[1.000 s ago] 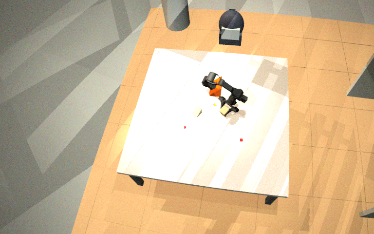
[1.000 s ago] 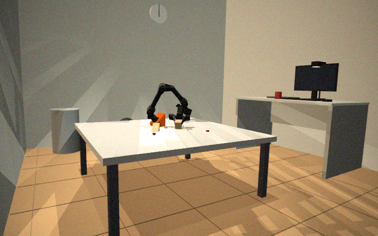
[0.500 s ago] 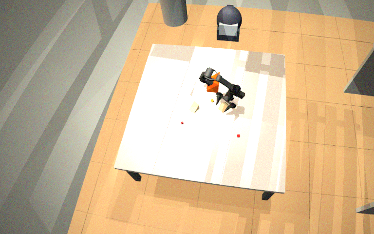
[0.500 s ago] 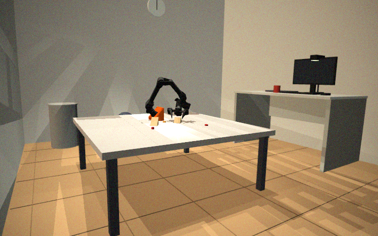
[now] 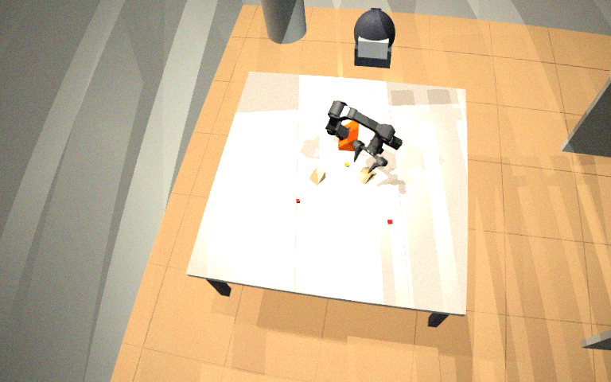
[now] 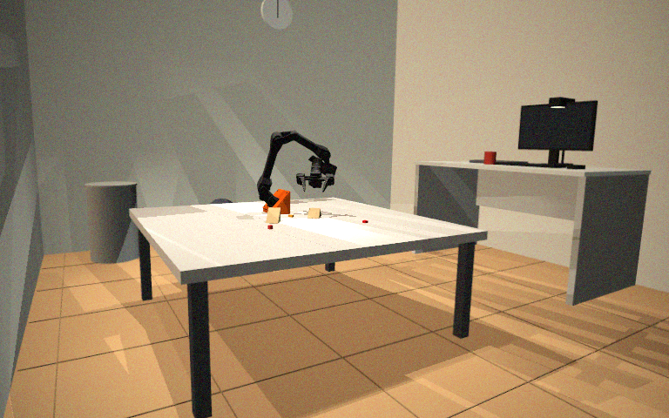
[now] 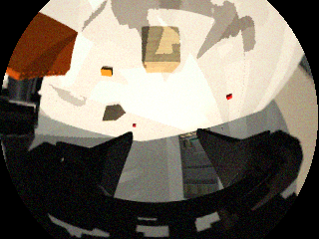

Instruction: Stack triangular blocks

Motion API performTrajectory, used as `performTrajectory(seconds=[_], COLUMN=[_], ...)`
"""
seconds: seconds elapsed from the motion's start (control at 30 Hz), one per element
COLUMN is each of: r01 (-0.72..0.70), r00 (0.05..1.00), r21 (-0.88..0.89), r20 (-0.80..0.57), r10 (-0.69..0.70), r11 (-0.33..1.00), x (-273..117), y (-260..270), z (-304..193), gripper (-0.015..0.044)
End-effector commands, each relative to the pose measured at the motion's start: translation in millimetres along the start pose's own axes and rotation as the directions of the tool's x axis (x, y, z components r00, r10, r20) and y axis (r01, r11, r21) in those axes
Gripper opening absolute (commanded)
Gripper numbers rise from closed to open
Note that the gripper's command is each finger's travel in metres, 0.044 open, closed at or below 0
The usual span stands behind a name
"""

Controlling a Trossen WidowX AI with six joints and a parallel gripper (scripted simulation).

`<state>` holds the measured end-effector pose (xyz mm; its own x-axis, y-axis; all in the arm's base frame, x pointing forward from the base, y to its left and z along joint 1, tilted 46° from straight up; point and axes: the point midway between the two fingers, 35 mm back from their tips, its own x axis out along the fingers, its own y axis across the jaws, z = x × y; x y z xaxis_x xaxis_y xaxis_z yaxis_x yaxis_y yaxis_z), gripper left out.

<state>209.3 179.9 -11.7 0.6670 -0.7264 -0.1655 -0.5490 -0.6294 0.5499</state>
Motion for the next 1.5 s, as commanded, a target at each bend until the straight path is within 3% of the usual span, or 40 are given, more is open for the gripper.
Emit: performTrajectory(seconds=[0.0,0.2,0.47,0.87,1.33,1.47], r01=[0.003,-0.014,-0.015,-0.018,-0.019,-0.023], r00=[1.000,0.999,0.999,0.999,0.999,0.999], r21=[0.002,0.008,0.009,0.010,0.010,0.013], r20=[0.011,0.048,0.048,0.043,0.041,0.046], r10=[-0.003,0.014,0.014,0.018,0.019,0.022], r11=[1.000,1.000,1.000,1.000,1.000,1.000], x=[-13,-51,-51,44,49,48], y=[-4,-1,-1,1,1,1], z=[22,111,114,117,117,118], gripper=[0.0440,0.0440,0.0440,0.0440,0.0440,0.0335])
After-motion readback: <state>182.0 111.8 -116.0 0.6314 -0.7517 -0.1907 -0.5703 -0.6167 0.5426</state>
